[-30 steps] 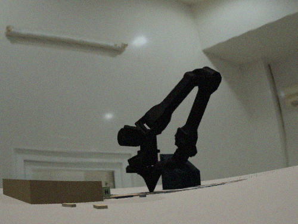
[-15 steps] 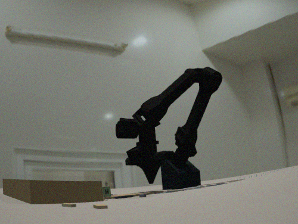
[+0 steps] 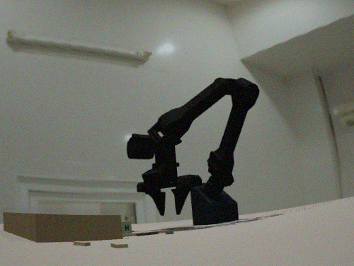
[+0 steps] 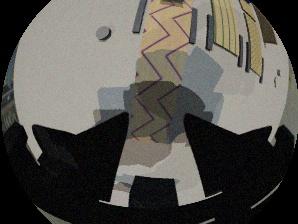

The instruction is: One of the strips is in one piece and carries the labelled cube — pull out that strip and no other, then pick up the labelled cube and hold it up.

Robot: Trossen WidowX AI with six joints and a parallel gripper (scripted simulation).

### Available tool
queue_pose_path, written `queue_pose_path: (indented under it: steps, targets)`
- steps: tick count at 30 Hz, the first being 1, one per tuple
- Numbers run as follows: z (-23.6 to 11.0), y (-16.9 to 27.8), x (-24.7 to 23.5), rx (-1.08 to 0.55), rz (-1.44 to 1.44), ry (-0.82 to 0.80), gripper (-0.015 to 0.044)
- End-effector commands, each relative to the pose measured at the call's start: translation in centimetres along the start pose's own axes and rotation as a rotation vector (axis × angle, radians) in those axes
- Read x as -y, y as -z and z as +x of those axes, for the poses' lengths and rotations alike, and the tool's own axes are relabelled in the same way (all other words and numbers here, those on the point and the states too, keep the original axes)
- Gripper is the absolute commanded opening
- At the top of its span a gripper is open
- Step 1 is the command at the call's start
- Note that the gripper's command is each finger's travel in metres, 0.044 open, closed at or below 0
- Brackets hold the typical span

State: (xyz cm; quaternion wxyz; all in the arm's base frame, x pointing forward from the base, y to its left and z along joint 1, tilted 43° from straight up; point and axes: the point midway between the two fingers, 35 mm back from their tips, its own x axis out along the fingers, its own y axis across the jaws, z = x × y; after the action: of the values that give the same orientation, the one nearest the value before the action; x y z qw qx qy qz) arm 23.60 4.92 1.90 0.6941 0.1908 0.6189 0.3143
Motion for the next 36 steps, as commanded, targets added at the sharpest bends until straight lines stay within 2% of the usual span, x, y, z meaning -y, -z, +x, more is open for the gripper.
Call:
queue_pose_path:
  steps: [1,4,36]
  targets:
    - [-0.2,-1.6,0.1,0.003,-0.014,-0.002,0.0368]
    - [-0.3,-2.5,0.2,0.004,-0.015,-0.002,0.044]
    - [-1.7,-12.9,1.3,0.008,-0.018,-0.002,0.044]
